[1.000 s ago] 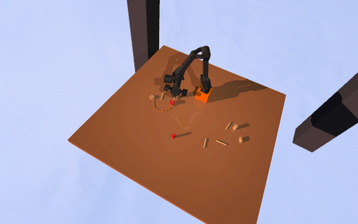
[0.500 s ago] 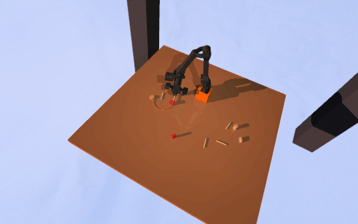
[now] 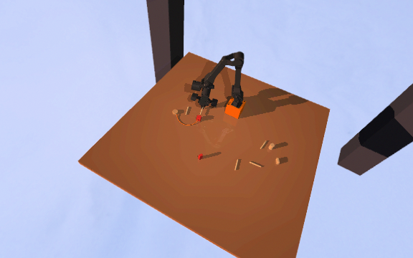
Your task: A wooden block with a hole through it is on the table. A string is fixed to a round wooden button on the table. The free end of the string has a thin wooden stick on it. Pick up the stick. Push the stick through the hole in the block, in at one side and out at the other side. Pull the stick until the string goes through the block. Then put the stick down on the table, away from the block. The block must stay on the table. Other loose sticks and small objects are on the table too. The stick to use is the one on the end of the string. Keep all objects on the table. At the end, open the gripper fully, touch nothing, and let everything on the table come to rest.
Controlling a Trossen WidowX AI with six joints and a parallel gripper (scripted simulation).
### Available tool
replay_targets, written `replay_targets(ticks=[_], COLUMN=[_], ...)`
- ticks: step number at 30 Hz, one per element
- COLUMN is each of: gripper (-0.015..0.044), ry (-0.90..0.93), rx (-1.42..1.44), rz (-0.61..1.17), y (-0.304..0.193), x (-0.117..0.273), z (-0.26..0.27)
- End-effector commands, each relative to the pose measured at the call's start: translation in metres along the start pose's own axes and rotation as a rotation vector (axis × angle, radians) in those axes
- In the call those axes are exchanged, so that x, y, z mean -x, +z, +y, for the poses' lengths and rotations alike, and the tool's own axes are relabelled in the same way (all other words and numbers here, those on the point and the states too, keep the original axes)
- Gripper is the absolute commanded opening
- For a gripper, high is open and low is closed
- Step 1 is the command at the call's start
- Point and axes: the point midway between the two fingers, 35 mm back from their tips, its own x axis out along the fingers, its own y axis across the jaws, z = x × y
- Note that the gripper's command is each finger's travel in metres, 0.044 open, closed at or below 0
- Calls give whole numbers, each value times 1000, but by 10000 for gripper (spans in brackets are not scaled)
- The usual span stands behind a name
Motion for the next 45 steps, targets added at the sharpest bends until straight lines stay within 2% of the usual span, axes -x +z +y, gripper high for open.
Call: replay_targets(ticks=[1, 12, 20, 45], gripper=[0, 0, 0, 0], ry=[1, -1, 49, 50], rx=[4, 4, -7, -7], rz=[-3, -2, -3, -3], y=[-6, -16, -30, -30], x=[0, 4, -7, -7], z=[1, 0, -1, -1])
